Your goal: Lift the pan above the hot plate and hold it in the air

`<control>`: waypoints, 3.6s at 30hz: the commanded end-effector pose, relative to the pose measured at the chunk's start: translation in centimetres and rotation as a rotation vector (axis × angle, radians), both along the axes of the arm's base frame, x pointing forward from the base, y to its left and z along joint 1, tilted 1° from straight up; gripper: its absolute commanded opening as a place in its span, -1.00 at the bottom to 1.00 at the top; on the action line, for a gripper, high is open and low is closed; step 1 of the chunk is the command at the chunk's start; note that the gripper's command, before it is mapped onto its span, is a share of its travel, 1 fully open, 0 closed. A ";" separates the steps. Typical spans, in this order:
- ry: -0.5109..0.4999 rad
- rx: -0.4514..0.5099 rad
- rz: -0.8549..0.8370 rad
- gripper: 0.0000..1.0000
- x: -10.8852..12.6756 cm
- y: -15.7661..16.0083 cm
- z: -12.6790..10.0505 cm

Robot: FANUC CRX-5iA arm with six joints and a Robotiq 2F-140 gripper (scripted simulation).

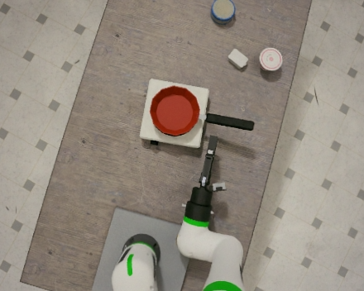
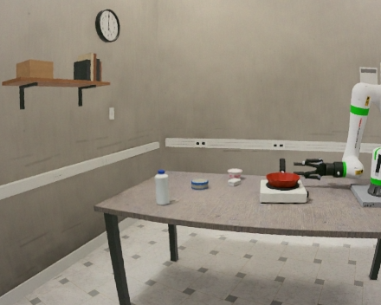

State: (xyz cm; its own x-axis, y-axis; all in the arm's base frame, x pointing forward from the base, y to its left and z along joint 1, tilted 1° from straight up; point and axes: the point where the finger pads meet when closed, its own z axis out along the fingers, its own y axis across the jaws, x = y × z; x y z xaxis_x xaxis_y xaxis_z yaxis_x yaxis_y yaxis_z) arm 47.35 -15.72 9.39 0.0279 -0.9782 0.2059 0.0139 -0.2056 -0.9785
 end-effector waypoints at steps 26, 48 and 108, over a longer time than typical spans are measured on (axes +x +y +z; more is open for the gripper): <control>-0.001 -0.001 0.000 -0.19 2.3 0.1 0.1; -0.001 -0.001 0.000 -0.19 5.4 0.2 0.1; -0.001 -0.001 0.000 -0.19 9.7 0.3 0.1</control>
